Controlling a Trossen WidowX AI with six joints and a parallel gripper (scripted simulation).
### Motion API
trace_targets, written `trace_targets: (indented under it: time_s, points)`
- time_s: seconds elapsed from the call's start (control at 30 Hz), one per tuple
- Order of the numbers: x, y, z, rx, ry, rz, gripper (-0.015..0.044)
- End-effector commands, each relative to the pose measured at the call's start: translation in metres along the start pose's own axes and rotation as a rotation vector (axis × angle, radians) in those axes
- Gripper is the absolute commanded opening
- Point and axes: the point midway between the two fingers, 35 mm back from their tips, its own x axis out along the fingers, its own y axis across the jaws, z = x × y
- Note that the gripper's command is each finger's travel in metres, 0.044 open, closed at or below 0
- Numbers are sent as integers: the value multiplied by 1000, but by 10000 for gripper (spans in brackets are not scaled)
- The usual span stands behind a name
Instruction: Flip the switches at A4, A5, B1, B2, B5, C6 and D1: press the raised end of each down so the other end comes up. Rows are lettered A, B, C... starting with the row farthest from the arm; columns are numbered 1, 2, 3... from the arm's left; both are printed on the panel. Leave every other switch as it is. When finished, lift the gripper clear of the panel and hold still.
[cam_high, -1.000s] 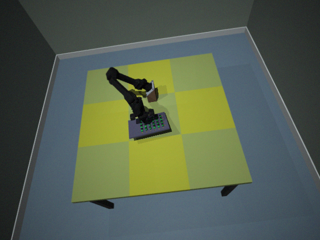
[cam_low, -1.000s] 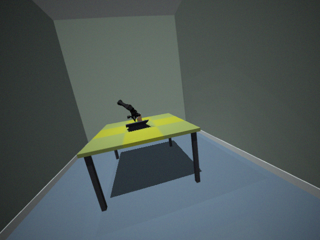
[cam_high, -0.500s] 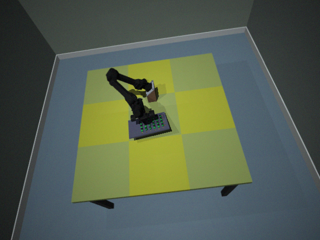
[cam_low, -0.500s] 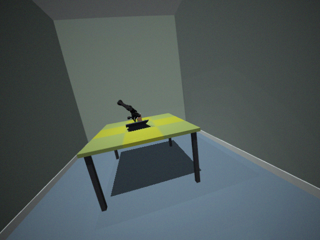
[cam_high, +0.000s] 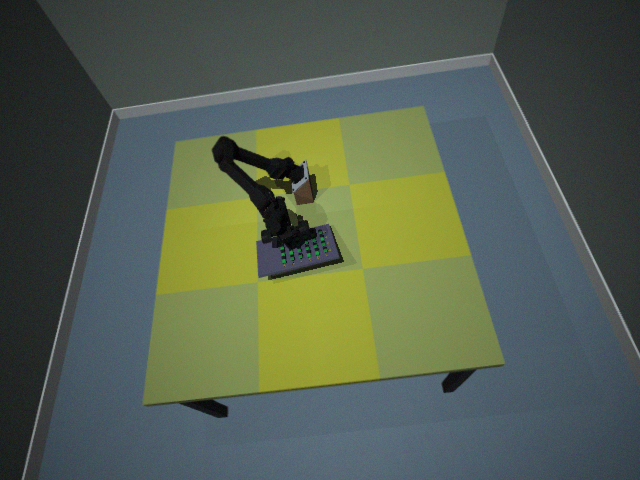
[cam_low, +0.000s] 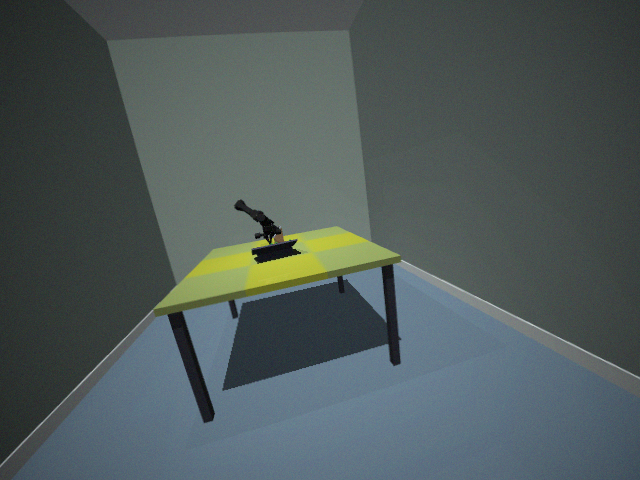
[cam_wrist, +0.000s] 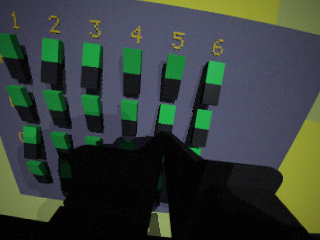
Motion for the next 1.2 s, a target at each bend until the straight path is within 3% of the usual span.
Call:
trace_targets:
  time_s: [0.0,1.17]
  points:
    - [1,1,0,-3,-1,3,0]
    - [5,1,0,-3,-1,3,0]
